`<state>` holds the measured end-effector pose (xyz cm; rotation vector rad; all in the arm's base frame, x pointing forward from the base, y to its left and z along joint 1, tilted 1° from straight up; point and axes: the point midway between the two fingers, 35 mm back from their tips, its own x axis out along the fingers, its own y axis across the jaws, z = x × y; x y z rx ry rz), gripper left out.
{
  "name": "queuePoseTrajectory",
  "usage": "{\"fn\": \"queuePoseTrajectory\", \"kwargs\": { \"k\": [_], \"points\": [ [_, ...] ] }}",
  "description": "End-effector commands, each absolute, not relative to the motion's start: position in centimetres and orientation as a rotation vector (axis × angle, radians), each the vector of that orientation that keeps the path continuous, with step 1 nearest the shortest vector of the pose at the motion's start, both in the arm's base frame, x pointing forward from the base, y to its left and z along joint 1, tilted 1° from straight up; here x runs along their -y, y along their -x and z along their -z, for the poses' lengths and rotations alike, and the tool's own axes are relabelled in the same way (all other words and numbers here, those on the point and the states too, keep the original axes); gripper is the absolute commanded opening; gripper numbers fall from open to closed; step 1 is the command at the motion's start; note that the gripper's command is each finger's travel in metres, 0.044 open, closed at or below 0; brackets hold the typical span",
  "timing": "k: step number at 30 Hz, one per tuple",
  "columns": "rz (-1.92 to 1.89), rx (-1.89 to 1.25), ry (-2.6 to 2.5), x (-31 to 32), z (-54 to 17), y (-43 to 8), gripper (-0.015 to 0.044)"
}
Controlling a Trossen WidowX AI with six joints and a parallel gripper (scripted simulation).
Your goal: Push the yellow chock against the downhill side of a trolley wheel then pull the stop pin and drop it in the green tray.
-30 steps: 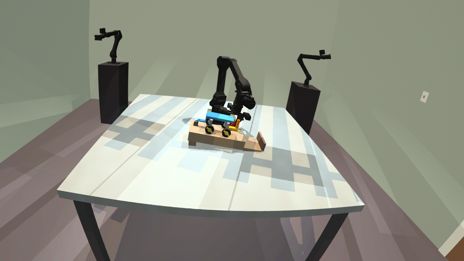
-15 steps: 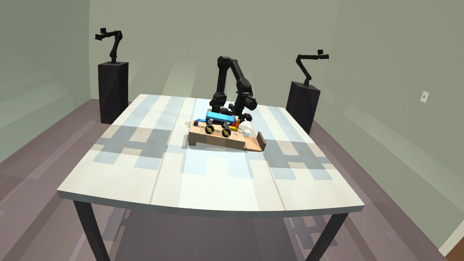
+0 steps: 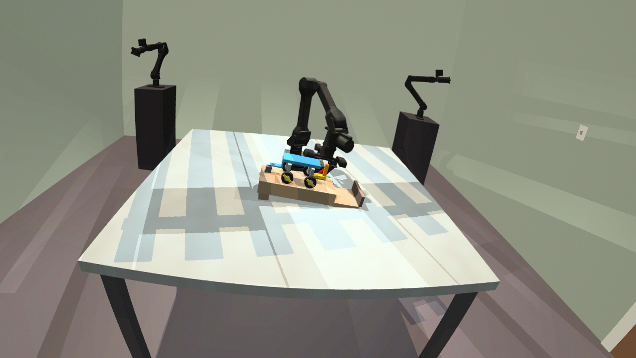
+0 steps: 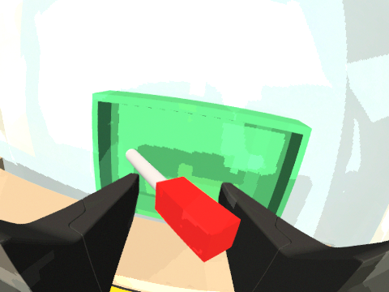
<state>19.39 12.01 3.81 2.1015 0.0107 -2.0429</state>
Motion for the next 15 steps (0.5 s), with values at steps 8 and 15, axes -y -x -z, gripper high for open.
{"fn": "queuePoseTrajectory", "kwargs": {
  "k": [8,15],
  "points": [
    [2.048,-0.010,-2.103,-12.62,-3.36,-19.34,0.0190],
    [2.048,-0.010,-2.103,-12.94,-3.11,-19.30,0.0190]
  ]
}}
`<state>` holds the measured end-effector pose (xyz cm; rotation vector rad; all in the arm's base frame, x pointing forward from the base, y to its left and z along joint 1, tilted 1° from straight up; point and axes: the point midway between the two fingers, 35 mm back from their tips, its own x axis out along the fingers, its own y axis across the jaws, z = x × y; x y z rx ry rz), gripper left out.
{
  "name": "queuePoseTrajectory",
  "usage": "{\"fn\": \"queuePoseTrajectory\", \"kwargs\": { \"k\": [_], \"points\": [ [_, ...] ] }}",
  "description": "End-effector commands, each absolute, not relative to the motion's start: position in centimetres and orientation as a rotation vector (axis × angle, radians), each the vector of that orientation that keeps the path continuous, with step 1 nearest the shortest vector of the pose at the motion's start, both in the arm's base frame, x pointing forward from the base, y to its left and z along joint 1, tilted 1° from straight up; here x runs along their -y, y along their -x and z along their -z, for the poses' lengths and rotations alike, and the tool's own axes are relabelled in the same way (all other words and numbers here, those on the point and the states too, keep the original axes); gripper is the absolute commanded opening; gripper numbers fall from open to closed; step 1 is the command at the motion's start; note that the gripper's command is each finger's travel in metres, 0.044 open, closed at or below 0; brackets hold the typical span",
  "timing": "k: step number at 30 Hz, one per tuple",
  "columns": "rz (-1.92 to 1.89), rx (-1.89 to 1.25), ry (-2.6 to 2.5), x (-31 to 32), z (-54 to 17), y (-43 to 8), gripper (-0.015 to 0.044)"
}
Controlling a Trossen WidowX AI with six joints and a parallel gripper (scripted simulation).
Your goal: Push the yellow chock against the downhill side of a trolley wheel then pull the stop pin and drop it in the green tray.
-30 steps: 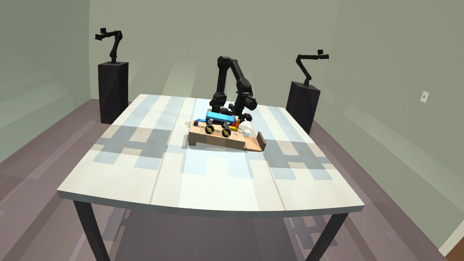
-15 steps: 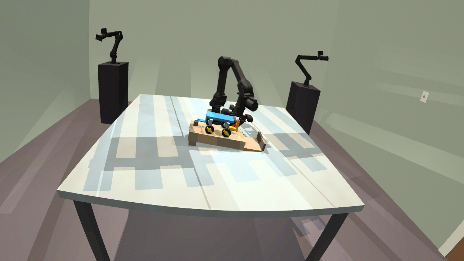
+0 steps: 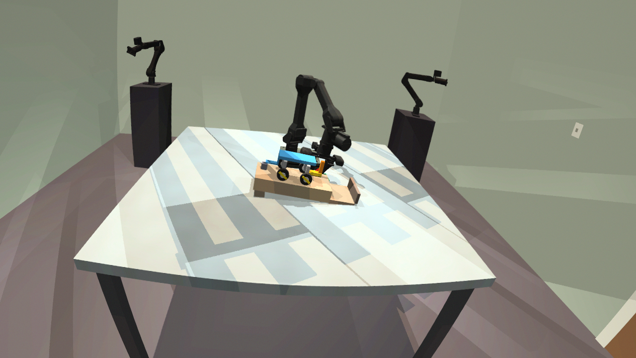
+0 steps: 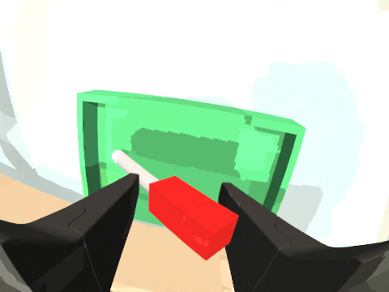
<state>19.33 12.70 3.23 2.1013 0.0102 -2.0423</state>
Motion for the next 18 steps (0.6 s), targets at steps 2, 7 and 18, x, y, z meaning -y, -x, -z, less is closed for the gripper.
{"fn": "queuePoseTrajectory", "kwargs": {
  "k": [2,7,18],
  "points": [
    [2.048,-0.010,-2.103,-13.03,-3.04,-19.29,0.0190],
    [2.048,-0.010,-2.103,-13.22,-2.92,-19.25,0.0190],
    [2.048,-0.010,-2.103,-13.29,-2.89,-19.25,0.0190]
  ]
}}
